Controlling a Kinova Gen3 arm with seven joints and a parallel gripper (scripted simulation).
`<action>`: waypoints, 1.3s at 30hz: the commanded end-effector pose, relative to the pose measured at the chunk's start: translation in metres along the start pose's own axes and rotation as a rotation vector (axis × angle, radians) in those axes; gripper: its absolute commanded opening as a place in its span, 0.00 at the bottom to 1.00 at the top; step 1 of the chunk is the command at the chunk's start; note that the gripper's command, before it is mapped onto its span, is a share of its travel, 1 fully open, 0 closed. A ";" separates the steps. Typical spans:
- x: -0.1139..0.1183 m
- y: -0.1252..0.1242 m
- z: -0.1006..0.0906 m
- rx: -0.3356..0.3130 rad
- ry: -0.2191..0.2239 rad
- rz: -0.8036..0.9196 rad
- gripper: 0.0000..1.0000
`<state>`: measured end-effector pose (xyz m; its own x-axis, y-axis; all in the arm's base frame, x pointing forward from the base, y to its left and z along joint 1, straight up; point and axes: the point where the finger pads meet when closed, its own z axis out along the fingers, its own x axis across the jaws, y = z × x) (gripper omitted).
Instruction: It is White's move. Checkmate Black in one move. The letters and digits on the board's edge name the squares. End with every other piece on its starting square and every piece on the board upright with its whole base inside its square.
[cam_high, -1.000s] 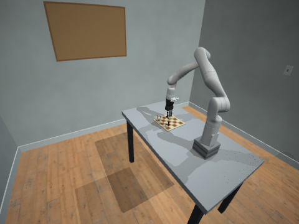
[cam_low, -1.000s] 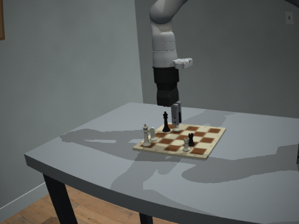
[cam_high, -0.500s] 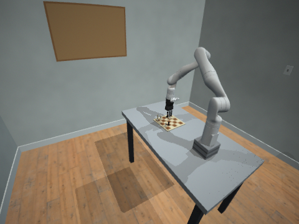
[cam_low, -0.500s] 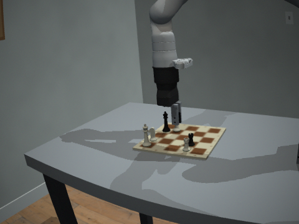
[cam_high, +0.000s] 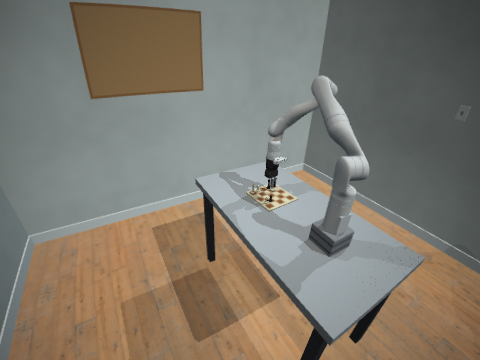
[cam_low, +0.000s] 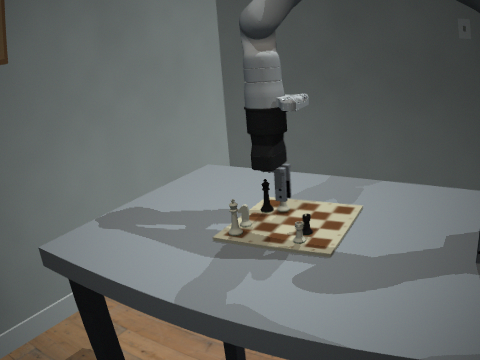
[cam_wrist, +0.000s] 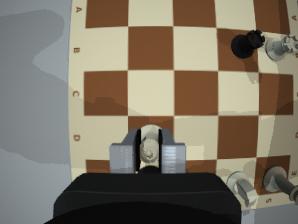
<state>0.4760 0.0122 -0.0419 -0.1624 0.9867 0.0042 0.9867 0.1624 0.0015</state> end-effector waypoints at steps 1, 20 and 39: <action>0.002 -0.001 0.001 -0.001 0.001 0.007 0.00; 0.002 0.000 0.001 -0.001 0.001 0.007 0.00; 0.001 -0.001 0.005 0.000 0.000 0.004 0.00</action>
<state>0.4763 0.0119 -0.0452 -0.1624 0.9867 0.0036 0.9867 0.1624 0.0022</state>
